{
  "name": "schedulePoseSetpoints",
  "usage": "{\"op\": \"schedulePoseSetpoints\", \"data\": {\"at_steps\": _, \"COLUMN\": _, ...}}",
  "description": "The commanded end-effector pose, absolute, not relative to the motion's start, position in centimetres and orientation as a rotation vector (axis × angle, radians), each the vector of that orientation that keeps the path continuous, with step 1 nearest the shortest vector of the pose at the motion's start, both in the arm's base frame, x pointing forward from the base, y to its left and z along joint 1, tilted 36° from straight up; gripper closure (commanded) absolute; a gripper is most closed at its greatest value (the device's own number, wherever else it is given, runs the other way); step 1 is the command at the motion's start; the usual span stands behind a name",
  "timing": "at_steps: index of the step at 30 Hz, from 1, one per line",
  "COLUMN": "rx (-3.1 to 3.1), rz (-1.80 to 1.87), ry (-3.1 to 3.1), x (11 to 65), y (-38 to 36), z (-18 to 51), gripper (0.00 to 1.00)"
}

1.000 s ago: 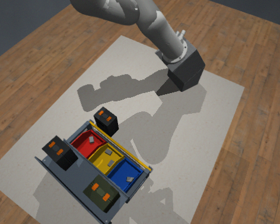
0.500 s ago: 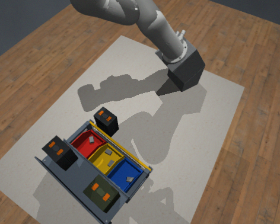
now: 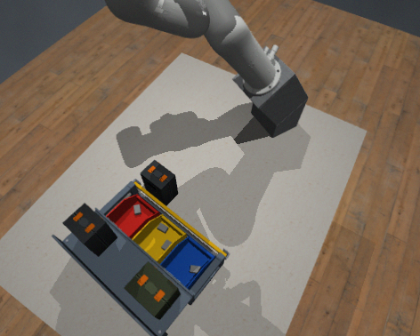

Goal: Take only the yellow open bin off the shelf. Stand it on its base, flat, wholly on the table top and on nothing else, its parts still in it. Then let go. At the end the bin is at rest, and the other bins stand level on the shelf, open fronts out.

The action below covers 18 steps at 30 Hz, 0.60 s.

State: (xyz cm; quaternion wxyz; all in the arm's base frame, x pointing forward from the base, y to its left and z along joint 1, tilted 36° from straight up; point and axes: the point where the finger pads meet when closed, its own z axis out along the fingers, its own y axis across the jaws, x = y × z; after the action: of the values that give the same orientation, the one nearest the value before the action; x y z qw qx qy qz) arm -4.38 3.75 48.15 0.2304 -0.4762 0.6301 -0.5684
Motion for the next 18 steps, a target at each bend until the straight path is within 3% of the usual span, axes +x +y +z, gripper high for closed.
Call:
{"op": "schedulePoseSetpoints", "data": {"at_steps": 1, "rx": -1.489, "rz": -1.730, "ry": 1.480, "x": -6.1, "y": -0.9, "z": 48.3, "gripper": 0.00}}
{"op": "schedulePoseSetpoints", "data": {"at_steps": 6, "rx": -1.489, "rz": -1.730, "ry": 1.480, "x": -6.1, "y": -0.9, "z": 48.3, "gripper": 0.00}}
{"op": "schedulePoseSetpoints", "data": {"at_steps": 7, "rx": -1.348, "rz": -1.598, "ry": 1.685, "x": -4.7, "y": 2.8, "z": 48.2, "gripper": 0.00}}
{"op": "schedulePoseSetpoints", "data": {"at_steps": 11, "rx": -1.491, "rz": -1.732, "ry": 1.477, "x": -6.1, "y": -0.9, "z": 48.3, "gripper": 0.00}}
{"op": "schedulePoseSetpoints", "data": {"at_steps": 18, "rx": -1.491, "rz": -1.732, "ry": 1.477, "x": -6.1, "y": -0.9, "z": 48.3, "gripper": 0.00}}
